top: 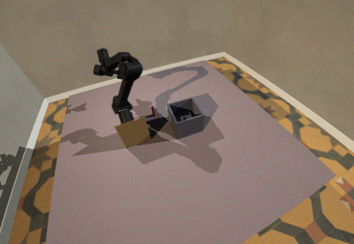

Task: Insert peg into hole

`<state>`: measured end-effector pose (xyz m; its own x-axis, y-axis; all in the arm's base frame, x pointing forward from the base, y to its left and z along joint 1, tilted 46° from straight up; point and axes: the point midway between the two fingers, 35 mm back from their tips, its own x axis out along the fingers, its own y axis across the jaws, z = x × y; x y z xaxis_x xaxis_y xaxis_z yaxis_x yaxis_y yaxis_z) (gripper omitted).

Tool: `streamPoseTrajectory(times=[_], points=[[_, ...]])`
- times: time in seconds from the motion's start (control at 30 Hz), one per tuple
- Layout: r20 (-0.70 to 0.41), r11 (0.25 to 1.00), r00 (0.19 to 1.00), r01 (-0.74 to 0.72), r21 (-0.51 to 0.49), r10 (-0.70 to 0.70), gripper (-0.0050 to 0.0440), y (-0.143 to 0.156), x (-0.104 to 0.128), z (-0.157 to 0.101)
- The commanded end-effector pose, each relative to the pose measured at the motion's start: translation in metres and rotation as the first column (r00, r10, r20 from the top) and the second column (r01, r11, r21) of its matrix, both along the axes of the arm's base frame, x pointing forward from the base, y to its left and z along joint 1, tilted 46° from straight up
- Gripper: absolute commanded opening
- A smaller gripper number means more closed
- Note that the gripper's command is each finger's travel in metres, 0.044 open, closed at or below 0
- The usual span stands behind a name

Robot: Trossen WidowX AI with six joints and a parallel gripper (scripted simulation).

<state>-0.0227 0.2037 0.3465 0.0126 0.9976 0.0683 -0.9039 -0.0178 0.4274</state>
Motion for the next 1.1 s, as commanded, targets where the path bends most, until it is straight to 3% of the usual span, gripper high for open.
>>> streamPoseTrajectory(times=[0.0,0.53,0.57,0.77,1.03,1.07], points=[[0.000,1.000,1.000,0.000,0.000,0.000,0.0400,0.000,0.000,0.000],[0.000,1.000,1.000,0.000,0.000,0.000,0.0400,0.000,0.000,0.000],[0.003,1.000,1.000,0.004,-0.006,-0.004,0.0424,0.001,0.001,-0.001],[0.073,0.967,0.989,0.142,-0.210,-0.129,0.0440,0.024,0.032,-0.042],[0.073,0.801,0.948,0.300,-0.518,-0.308,0.0440,0.027,0.096,-0.108],[0.073,0.801,0.948,0.300,-0.518,-0.308,0.0440,0.027,0.096,-0.108]])
